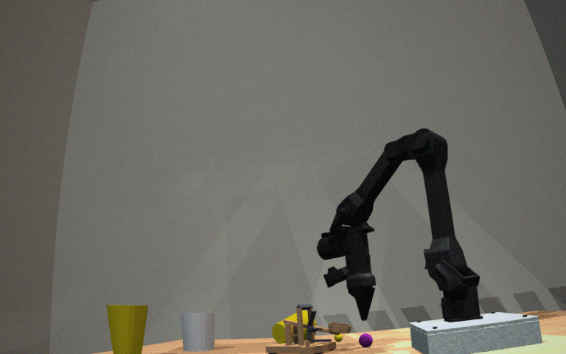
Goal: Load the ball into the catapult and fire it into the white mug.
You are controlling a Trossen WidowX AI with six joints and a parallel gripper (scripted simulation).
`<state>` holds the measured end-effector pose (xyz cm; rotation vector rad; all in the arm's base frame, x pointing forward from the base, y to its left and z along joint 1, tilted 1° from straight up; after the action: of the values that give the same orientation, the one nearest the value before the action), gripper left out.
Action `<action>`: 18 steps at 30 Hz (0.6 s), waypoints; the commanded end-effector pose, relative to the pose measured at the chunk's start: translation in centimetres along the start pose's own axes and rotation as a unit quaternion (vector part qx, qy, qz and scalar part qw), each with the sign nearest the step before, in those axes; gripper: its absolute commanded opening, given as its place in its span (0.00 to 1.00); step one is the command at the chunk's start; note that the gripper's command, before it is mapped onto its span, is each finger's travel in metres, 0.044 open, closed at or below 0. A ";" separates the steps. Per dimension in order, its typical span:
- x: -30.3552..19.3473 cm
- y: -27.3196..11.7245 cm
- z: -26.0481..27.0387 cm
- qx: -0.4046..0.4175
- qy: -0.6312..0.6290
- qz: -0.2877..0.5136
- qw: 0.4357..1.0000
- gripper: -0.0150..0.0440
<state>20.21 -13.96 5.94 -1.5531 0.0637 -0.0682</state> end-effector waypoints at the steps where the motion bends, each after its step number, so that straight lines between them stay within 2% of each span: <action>1: -0.2 0.2 0.2 -0.003 -0.006 -0.004 1.000 0.76; 18: -0.1 3.3 0.2 -0.003 -0.006 -0.004 1.000 0.76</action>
<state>20.26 -13.81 3.25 -1.5616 0.0465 -0.0714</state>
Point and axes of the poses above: the point midway between the two fingers, 35 mm back from their tips, its own y axis out along the fingers, its own z axis across the jaws, x = y × z, the point moved 1 cm from there along -y, back along the fingers, and after that the axes turned 8 degrees about y, right-handed, at the moved point
